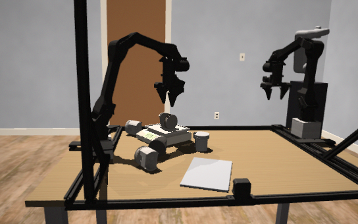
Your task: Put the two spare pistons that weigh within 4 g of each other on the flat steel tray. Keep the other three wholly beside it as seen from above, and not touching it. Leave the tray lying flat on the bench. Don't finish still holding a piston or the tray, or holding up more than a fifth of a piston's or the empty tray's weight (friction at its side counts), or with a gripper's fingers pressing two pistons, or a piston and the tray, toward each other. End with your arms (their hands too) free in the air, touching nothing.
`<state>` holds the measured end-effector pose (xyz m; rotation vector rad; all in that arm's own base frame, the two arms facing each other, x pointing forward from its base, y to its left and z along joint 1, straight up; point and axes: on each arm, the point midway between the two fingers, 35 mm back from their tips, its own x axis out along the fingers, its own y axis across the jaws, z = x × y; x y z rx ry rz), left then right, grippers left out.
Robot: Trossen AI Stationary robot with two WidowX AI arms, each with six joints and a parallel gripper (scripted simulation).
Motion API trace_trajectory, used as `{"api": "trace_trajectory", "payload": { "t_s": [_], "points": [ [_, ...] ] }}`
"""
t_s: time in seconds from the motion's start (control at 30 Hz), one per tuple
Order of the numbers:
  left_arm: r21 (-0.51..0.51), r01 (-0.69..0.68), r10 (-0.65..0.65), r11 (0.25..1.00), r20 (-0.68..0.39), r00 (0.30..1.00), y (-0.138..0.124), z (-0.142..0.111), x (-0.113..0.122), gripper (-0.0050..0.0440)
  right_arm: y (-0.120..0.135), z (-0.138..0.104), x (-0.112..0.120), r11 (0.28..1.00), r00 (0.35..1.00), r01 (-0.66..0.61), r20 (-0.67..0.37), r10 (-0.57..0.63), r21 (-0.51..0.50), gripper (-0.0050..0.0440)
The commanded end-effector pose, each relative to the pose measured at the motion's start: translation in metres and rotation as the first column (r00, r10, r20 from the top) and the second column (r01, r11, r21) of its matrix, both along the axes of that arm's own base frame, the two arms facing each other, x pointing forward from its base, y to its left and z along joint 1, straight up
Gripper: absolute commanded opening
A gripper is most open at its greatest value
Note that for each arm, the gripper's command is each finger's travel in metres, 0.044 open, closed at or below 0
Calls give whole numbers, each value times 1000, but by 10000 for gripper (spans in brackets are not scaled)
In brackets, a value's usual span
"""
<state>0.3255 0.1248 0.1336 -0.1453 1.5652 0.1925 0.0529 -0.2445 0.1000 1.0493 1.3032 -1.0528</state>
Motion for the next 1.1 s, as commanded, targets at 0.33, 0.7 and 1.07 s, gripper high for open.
{"api": "trace_trajectory", "payload": {
  "t_s": [0.33,0.7,1.07],
  "points": [
    [-31,-204,205,978,14,979,-3,-1,-25,378,0,0,0,1000,1000,-1,2,1,1,440],
    [-21,-196,197,980,65,978,-12,-7,-66,378,0,0,0,1000,1000,-1,2,1,1,440],
    [42,-161,137,986,342,930,-31,-40,-106,378,0,0,0,1000,1000,-1,2,1,1,440]
  ]
}}
